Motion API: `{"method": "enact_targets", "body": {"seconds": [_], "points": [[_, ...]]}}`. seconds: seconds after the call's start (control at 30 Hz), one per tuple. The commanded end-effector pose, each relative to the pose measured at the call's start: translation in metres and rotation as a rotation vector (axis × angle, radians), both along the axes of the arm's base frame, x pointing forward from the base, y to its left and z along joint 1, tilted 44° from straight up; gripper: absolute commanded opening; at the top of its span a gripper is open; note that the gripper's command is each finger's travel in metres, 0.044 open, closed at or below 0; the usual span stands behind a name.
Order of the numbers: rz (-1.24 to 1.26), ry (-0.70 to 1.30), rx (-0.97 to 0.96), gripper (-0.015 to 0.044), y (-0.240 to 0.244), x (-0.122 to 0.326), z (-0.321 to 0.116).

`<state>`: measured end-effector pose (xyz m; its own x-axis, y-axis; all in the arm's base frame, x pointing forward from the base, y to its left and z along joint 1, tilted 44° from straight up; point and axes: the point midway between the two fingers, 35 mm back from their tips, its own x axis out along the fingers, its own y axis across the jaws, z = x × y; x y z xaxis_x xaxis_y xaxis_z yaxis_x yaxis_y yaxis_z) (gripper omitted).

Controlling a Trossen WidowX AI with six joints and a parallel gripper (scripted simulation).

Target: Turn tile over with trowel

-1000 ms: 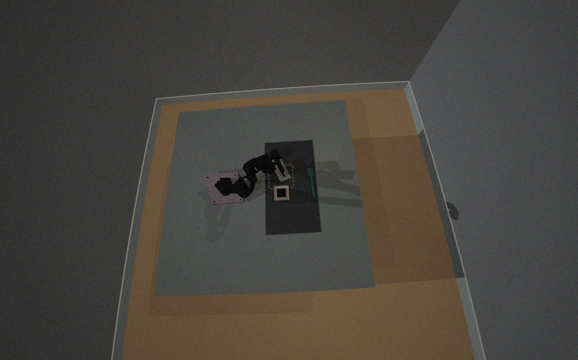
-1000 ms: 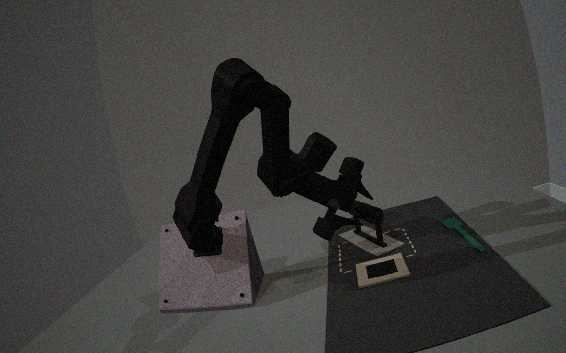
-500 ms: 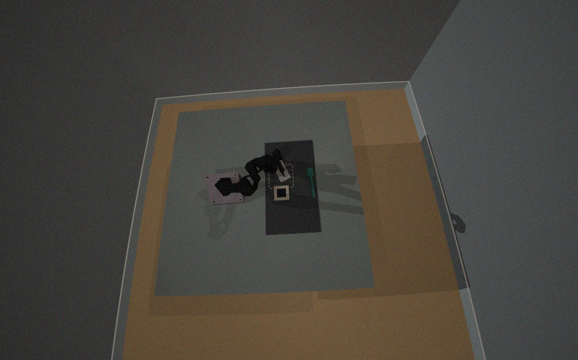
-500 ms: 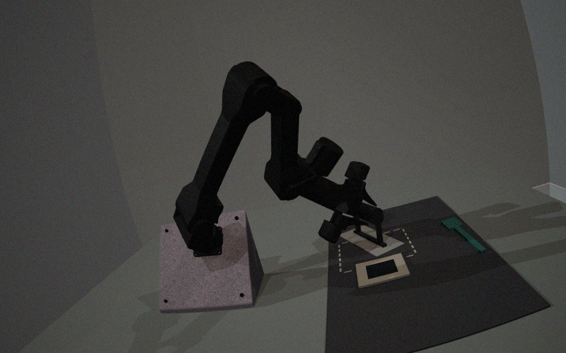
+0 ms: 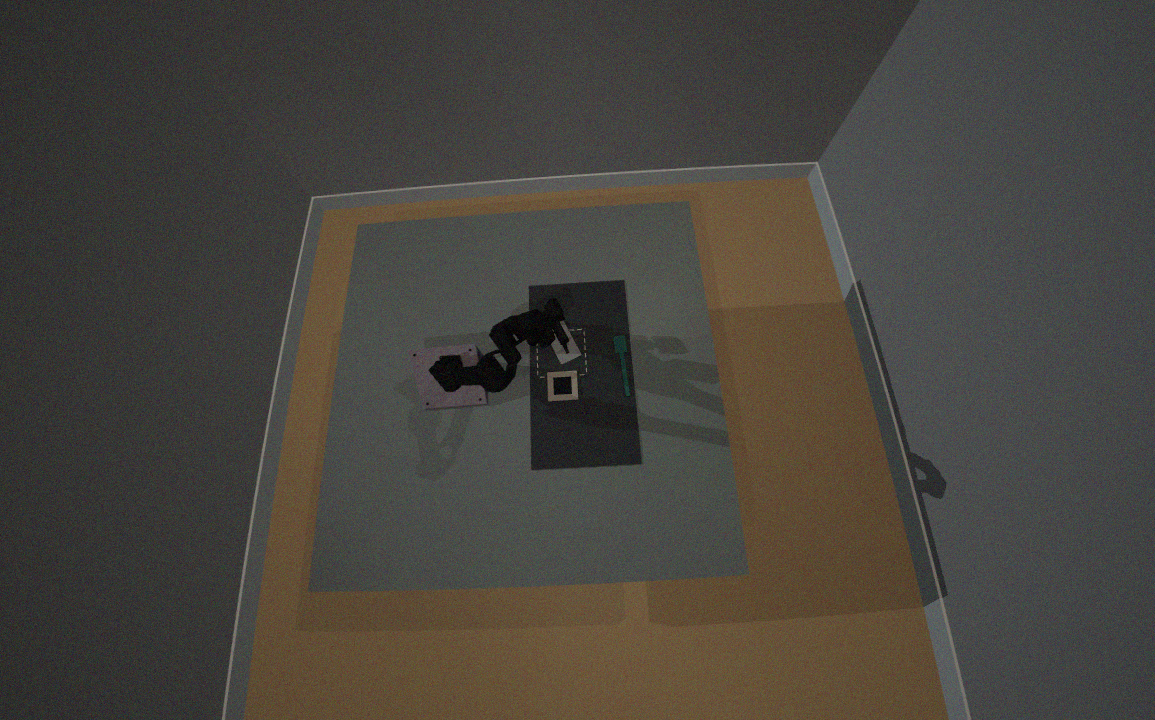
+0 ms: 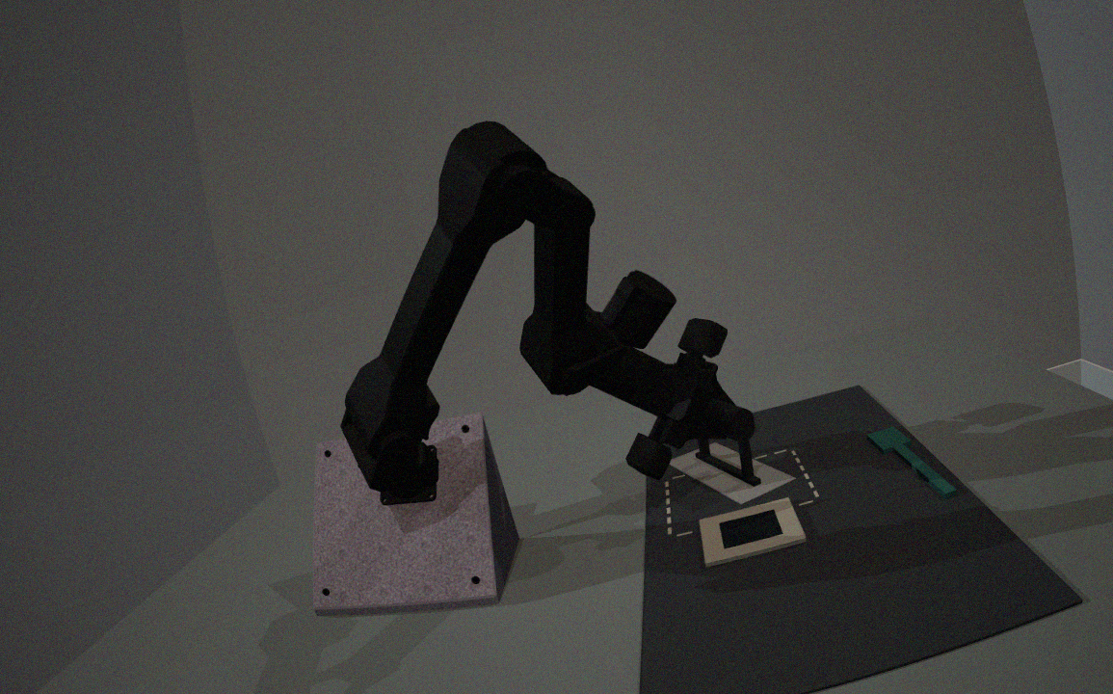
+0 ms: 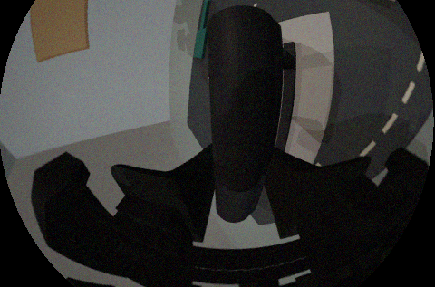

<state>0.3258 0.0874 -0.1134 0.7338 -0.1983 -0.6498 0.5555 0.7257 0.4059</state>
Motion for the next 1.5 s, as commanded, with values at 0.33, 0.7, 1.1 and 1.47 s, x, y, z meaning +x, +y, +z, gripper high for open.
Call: {"method": "enact_targets", "body": {"seconds": [0.33,0.7,1.1,1.47], "points": [[0.002,0.003,0.004,0.0,0.01,0.001,0.009],[0.0,0.001,0.003,0.0,0.04,-0.002,0.042],[-0.025,-0.013,0.015,0.0,0.026,0.012,0.062],[-0.085,-0.058,0.032,0.0,-0.022,0.038,0.106]]}}
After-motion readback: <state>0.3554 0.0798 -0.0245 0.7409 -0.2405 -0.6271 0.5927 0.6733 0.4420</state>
